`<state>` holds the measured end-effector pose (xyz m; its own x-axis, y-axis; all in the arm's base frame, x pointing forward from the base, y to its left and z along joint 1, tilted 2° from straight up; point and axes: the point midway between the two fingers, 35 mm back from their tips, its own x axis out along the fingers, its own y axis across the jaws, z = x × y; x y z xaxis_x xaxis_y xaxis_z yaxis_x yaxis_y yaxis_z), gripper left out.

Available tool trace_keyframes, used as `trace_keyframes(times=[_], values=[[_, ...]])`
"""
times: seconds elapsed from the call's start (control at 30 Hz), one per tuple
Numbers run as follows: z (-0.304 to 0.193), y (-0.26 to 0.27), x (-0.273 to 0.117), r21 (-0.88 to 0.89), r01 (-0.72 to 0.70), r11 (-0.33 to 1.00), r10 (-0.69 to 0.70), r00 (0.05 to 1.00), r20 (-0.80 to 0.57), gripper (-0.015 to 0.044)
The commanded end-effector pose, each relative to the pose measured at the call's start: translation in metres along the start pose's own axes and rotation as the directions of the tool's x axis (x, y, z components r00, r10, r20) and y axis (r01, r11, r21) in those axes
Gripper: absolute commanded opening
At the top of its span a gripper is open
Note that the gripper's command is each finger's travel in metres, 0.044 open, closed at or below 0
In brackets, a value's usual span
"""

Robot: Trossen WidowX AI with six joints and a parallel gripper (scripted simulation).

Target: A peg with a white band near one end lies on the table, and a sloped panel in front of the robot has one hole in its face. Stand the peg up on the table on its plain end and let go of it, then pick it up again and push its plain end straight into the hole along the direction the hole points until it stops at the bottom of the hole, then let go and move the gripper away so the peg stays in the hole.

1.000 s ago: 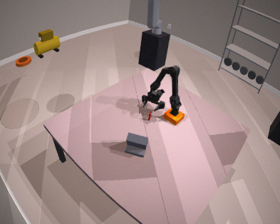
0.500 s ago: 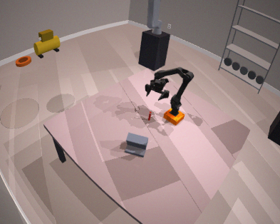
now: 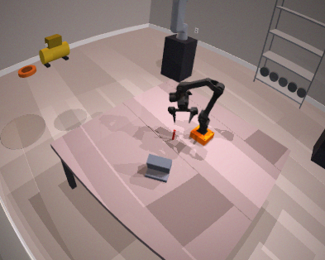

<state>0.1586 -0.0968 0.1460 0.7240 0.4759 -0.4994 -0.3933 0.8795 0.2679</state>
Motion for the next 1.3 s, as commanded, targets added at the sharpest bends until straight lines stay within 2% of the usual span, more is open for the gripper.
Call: trace_keyframes(times=[0.0, 0.37, 0.7, 1.07, 1.27], values=[[-0.005, 0.0, 0.004, 0.013, -0.03, 0.999, 0.032, 0.994, -0.104, 0.044], [-0.027, -0.002, 0.014, 0.07, -0.046, 0.996, 0.072, 0.892, -0.447, 0.044], [-0.036, -0.017, 0.016, 0.039, 0.074, 0.996, -0.026, 0.718, -0.695, 0.044], [-0.024, -0.04, 0.017, -0.115, 0.28, 0.953, -0.249, 0.507, -0.825, 0.044], [-0.022, -0.042, 0.017, -0.127, 0.293, 0.948, -0.264, 0.496, -0.828, 0.044]])
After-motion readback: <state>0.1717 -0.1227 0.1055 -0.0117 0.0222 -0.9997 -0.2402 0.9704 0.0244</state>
